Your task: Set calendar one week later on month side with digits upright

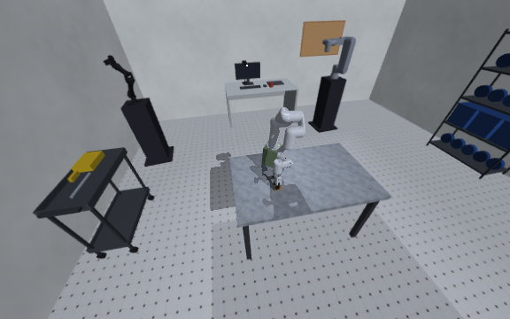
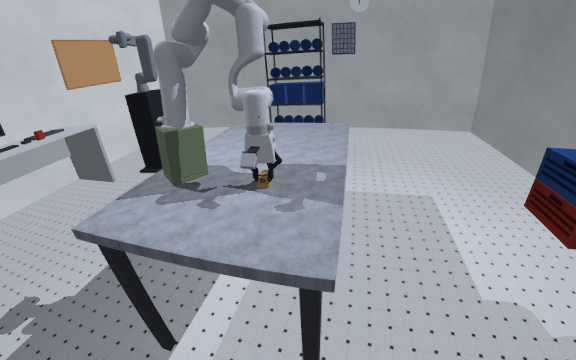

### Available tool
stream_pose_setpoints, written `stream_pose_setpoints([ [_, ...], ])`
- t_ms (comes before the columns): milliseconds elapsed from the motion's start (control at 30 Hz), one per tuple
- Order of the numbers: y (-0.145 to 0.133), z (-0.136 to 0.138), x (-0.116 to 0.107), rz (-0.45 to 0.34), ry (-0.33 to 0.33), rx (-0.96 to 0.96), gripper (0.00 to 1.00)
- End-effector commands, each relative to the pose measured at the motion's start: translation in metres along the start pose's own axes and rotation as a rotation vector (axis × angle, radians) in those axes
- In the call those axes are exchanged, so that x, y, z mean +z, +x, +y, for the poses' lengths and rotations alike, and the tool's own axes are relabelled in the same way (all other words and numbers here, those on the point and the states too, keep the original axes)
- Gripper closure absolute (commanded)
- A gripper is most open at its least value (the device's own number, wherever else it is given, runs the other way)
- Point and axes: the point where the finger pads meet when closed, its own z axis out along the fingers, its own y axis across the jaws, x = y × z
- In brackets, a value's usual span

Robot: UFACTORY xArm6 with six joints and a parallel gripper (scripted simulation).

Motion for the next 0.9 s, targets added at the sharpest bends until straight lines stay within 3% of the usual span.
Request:
stream_pose_setpoints([
  [0, 0.0002, -0.0012, -0.0007, 0.001, 0.003, 0.000, 0.53],
  [600, 0.0002, -0.0012, -0.0007, 0.001, 0.003, 0.000, 0.53],
  [633, 0.0002, -0.0012, -0.0007, 0.001, 0.003, 0.000, 0.73],
  [867, 0.0002, -0.0012, -0.0007, 0.001, 0.003, 0.000, 0.73],
])
